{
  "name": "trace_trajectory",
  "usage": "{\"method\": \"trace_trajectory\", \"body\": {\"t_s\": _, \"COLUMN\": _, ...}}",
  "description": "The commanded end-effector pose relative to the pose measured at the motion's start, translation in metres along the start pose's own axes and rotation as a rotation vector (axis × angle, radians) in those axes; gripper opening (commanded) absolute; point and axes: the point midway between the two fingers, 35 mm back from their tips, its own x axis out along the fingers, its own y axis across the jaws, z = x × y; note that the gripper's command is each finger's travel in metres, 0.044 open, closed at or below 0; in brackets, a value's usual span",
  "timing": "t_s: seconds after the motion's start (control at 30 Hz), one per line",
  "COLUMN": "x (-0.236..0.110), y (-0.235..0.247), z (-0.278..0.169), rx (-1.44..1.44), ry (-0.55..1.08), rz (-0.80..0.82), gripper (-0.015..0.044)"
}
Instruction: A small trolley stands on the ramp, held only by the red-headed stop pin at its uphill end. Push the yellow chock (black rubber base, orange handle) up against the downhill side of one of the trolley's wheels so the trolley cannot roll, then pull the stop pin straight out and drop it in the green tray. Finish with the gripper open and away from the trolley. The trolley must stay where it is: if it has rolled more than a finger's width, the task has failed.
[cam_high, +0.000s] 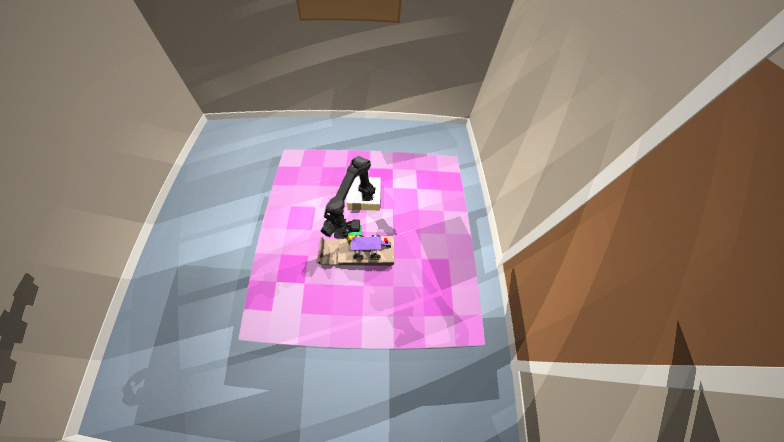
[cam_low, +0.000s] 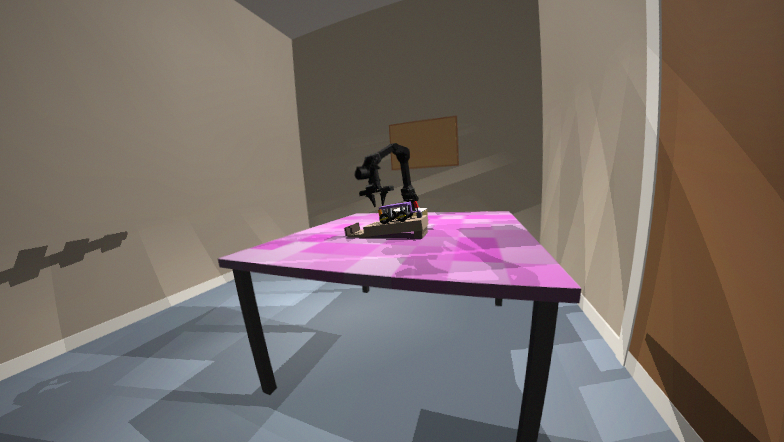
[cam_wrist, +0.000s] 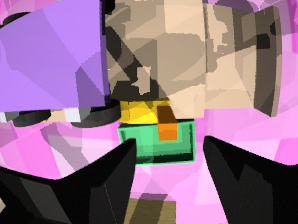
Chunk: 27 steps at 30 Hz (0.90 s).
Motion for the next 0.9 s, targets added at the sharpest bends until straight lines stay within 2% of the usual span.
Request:
{"method": "trace_trajectory", "body": {"t_s": 0.0, "x": 0.001, "y": 0.0, "z": 0.0, "rx": 0.0, "ry": 0.002, "rz": 0.001, "gripper": 0.0295}}
{"method": "trace_trajectory", "body": {"t_s": 0.13, "x": -0.004, "y": 0.002, "z": 0.006, "rx": 0.083, "ry": -0.027, "rz": -0.009, "gripper": 0.019}}
{"method": "trace_trajectory", "body": {"t_s": 0.33, "x": -0.018, "y": 0.009, "z": 0.02, "rx": 0.282, "ry": -0.101, "rz": -0.018, "gripper": 0.019}}
{"method": "trace_trajectory", "body": {"t_s": 0.87, "x": -0.023, "y": 0.089, "z": 0.043, "rx": 0.805, "ry": -0.053, "rz": 0.103, "gripper": 0.019}}
